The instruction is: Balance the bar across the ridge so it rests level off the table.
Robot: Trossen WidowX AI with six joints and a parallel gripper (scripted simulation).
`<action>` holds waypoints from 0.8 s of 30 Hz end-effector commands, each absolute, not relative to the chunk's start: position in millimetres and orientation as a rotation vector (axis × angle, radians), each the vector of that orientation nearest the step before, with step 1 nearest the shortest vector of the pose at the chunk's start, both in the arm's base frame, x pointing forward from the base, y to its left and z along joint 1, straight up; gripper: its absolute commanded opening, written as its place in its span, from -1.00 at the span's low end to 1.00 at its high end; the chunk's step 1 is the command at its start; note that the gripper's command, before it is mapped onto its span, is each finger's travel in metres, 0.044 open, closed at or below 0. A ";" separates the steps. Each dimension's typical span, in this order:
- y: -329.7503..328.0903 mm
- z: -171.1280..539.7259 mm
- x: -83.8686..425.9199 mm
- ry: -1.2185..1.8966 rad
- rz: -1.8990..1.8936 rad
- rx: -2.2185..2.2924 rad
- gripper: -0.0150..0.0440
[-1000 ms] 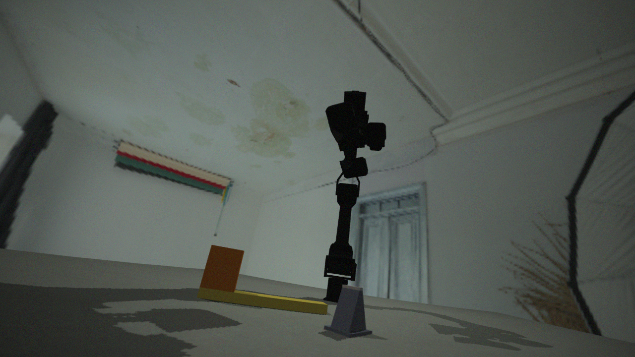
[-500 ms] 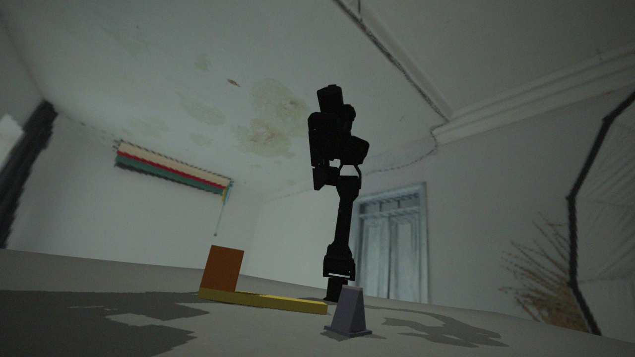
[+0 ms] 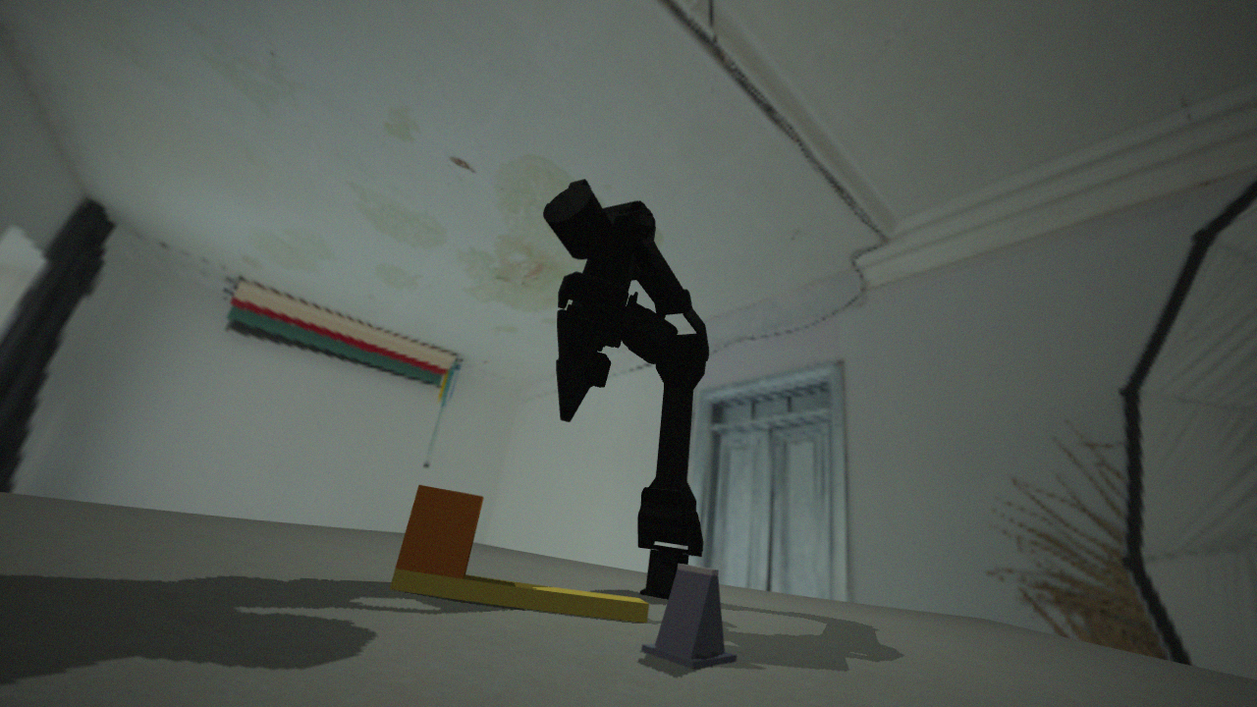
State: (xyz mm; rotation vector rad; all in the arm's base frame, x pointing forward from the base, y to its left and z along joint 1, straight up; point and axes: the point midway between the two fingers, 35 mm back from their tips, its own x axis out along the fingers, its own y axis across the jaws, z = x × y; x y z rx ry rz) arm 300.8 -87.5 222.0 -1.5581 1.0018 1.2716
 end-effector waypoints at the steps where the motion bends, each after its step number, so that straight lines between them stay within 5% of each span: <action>1: -98.8 206.7 299.1 0.989 1.376 -1.555 0.58; 24: -116.4 104.9 302.2 0.958 1.503 -1.554 0.58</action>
